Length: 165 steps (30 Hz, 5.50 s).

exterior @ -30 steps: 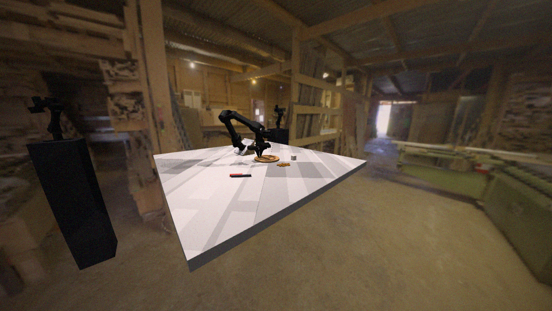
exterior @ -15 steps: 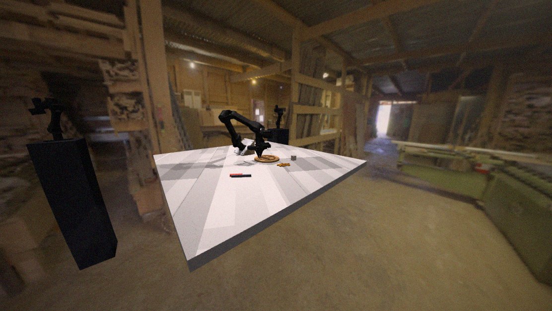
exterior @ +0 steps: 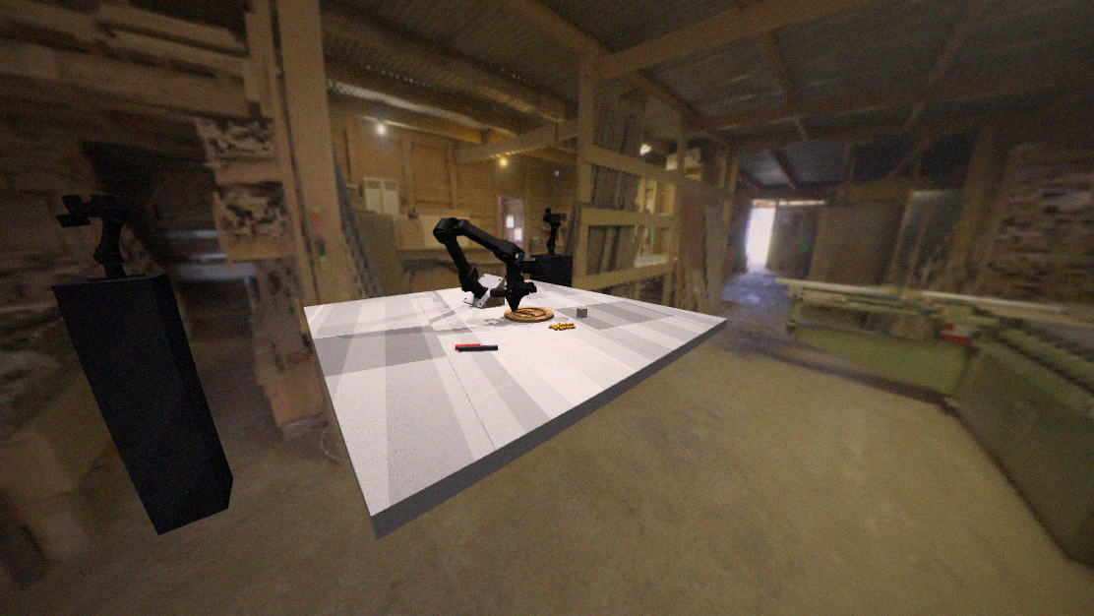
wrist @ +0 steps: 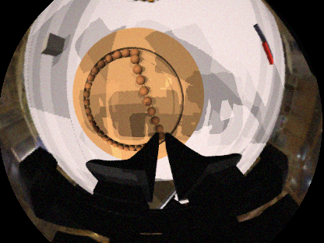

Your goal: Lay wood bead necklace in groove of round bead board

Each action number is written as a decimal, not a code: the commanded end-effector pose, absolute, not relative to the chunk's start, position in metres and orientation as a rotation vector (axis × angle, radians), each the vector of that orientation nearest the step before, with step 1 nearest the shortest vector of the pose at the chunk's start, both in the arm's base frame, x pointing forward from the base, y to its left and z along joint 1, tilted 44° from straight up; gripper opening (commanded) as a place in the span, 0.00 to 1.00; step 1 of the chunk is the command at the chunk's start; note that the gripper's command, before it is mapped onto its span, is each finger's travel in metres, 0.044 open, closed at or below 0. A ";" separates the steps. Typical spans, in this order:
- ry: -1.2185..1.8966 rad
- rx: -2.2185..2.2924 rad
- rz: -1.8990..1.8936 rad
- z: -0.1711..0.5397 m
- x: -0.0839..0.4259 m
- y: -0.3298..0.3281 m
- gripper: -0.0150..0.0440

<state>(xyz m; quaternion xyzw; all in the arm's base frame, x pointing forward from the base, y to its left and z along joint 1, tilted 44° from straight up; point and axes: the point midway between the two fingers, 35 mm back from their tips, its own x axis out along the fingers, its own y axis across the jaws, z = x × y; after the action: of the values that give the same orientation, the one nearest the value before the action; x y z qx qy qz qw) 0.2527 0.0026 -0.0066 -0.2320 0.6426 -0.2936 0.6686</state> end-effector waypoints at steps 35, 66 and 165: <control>1.448 -0.523 -0.662 -0.003 0.250 0.001 0.79; 1.564 -0.783 -0.426 0.006 0.298 0.023 0.64; 1.675 -1.108 -0.087 -0.016 0.356 0.022 0.25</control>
<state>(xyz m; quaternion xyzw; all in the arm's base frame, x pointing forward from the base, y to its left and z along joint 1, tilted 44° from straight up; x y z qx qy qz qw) 0.3552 0.0236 -0.0140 -0.4673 0.7026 -0.0374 0.5353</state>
